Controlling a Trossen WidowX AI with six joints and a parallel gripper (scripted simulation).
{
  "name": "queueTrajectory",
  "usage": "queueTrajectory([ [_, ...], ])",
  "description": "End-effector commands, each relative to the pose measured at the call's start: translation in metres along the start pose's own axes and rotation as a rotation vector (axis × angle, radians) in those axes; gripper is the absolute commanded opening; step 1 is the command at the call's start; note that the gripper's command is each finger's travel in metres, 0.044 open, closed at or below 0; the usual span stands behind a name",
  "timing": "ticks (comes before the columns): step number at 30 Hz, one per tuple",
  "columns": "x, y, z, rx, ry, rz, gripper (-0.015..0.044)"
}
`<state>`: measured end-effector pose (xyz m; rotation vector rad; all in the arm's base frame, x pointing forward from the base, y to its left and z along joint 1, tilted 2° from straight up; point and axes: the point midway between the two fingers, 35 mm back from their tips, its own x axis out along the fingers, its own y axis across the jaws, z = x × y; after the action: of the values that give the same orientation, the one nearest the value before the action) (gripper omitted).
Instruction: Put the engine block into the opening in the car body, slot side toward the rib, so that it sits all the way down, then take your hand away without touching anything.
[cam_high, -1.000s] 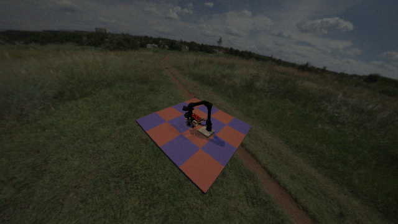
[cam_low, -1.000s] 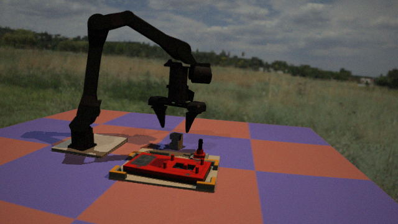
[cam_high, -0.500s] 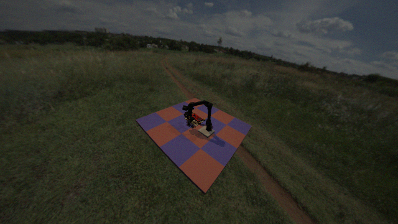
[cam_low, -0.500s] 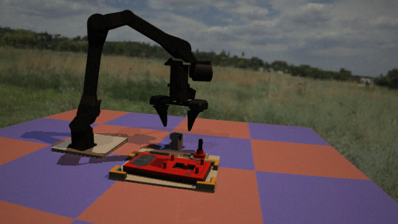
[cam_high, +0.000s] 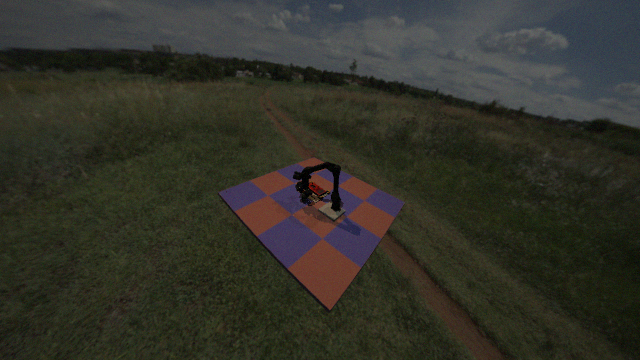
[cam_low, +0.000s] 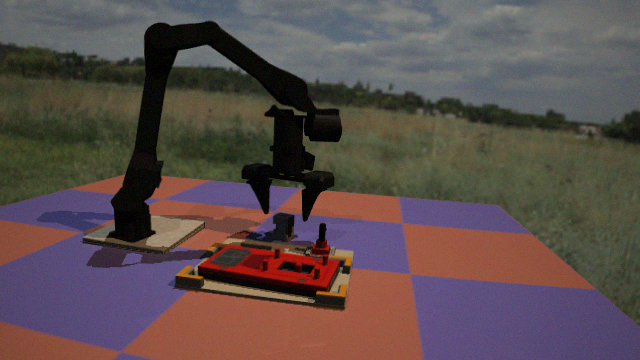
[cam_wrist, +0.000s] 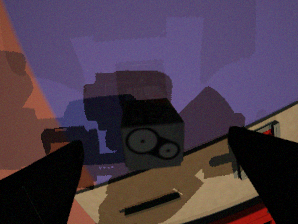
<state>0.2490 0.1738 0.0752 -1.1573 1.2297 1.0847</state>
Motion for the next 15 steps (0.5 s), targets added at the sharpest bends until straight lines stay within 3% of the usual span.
queueTrajectory([
  [1, 0.008, 0.002, -0.001, 0.003, 0.003, 0.007, 0.044],
  [15, 0.03, 0.003, -0.002, 0.003, 0.003, 0.007, 0.044],
])
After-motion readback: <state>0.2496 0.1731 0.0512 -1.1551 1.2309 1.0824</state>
